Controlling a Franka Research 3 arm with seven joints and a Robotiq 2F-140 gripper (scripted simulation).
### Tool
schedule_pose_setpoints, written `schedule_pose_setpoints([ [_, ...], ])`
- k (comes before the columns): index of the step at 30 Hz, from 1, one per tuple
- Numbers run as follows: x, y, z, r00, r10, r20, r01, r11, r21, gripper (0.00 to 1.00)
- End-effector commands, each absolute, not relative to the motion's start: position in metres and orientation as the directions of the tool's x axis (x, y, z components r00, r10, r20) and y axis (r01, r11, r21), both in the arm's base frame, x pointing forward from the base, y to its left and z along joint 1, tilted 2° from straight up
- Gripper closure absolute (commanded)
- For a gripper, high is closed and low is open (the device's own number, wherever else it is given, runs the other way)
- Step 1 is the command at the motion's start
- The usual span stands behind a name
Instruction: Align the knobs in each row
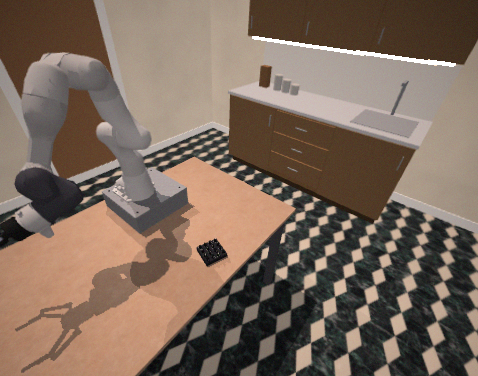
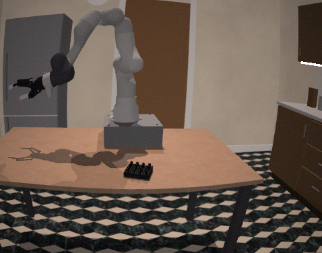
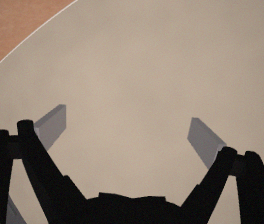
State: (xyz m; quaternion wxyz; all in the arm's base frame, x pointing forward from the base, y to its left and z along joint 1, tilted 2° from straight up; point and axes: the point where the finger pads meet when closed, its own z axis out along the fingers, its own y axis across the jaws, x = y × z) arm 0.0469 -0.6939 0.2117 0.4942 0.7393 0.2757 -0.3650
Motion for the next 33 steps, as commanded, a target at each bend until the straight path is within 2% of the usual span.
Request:
schedule_pose_setpoints([
  [1,0.047,-0.694,0.212,0.582,0.047,-0.812,0.768,-0.359,0.529,0.00],
  [19,0.049,-0.693,0.210,0.588,0.048,-0.808,0.764,-0.362,0.534,0.00],
  [33,0.159,-0.631,0.143,0.821,0.066,-0.567,0.517,-0.509,0.689,0.00],
])
